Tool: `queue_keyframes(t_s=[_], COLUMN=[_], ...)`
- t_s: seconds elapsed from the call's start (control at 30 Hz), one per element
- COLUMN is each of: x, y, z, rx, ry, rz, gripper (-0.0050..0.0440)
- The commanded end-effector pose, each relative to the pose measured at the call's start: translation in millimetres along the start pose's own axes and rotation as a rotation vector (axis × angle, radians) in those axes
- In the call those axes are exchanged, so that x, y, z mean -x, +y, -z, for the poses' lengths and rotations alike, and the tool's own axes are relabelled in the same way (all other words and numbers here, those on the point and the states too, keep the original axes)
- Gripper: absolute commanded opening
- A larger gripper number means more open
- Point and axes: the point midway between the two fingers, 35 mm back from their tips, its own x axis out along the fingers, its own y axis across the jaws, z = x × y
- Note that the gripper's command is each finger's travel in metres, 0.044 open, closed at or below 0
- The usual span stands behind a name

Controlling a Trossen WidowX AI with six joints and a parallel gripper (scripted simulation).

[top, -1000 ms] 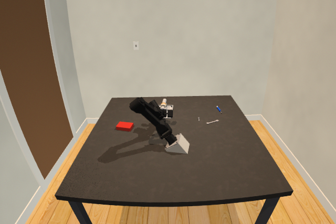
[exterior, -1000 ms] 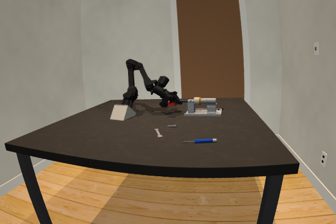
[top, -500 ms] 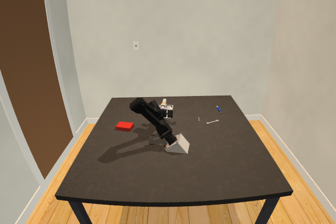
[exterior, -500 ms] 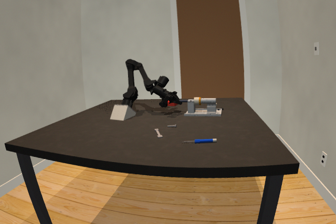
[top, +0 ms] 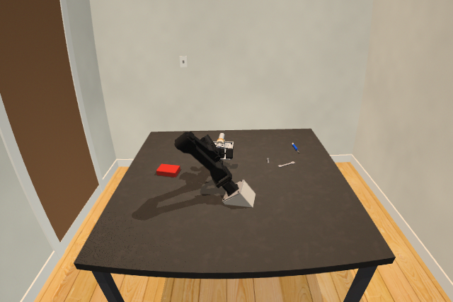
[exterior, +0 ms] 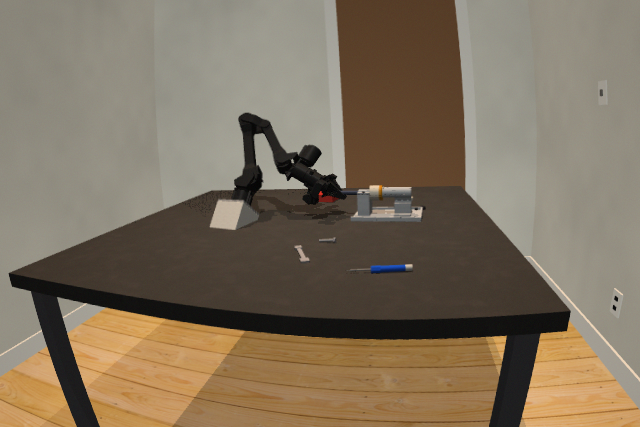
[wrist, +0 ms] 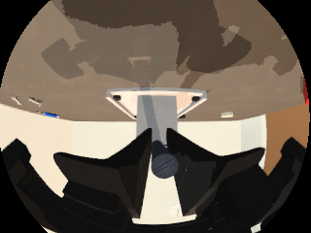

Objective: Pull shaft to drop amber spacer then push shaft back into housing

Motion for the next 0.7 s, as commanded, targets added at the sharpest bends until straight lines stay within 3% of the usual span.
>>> queue_keyframes(t_s=[0.0, 0.67], x=[0.8, 2.8], y=[0.5, 0.5], z=[-0.5, -1.6], rx=[-0.005, -0.005], ry=[0.001, 0.001], rz=[-0.002, -0.002], gripper=[0.0, 0.0])
